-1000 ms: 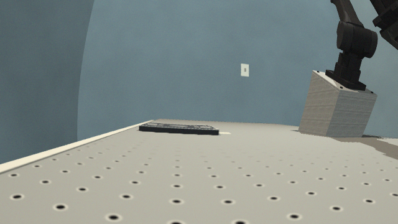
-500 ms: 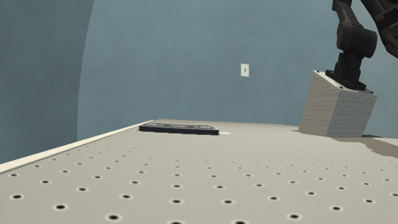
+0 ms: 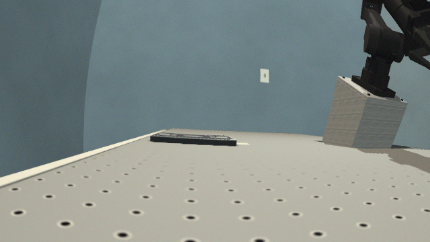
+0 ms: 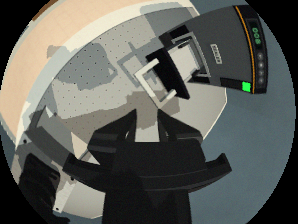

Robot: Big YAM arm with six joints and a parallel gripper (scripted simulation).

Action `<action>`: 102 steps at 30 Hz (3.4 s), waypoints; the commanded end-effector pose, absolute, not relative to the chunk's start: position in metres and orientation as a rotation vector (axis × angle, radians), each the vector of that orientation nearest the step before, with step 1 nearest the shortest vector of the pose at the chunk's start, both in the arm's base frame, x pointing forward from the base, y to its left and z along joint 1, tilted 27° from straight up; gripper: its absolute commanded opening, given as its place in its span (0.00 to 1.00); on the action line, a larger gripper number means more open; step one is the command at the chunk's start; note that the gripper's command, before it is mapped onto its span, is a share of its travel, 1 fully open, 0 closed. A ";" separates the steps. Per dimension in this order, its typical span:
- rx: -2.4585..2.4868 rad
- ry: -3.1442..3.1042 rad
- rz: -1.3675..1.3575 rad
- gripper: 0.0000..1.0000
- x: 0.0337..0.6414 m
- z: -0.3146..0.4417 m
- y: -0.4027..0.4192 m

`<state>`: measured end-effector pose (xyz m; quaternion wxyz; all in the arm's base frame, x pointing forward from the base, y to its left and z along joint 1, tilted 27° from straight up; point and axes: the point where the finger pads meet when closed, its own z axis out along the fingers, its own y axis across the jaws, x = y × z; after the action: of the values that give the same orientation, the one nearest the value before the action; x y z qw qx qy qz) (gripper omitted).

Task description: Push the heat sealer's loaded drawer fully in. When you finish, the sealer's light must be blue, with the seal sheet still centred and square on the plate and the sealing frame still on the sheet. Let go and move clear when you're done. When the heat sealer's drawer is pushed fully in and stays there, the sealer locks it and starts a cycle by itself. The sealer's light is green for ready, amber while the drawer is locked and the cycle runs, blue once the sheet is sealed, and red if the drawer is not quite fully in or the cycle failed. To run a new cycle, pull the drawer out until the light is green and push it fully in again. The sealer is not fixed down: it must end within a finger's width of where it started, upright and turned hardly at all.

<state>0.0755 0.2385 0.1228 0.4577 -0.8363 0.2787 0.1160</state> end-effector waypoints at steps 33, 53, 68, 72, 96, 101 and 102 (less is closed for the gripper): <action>-2.054 0.052 -0.042 0.30 0.075 0.123 0.242; -2.050 0.059 -0.039 0.30 0.076 0.120 0.252; -2.048 0.059 -0.039 0.30 0.077 0.117 0.261; -2.047 0.058 -0.040 0.30 0.077 0.117 0.263; -2.049 0.060 -0.038 0.30 0.077 0.108 0.276; -2.049 0.060 -0.037 0.30 0.077 0.106 0.278; -2.049 0.060 -0.037 0.30 0.077 0.106 0.278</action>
<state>0.0776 0.2737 0.1018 0.5127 -0.8580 0.0250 -0.0165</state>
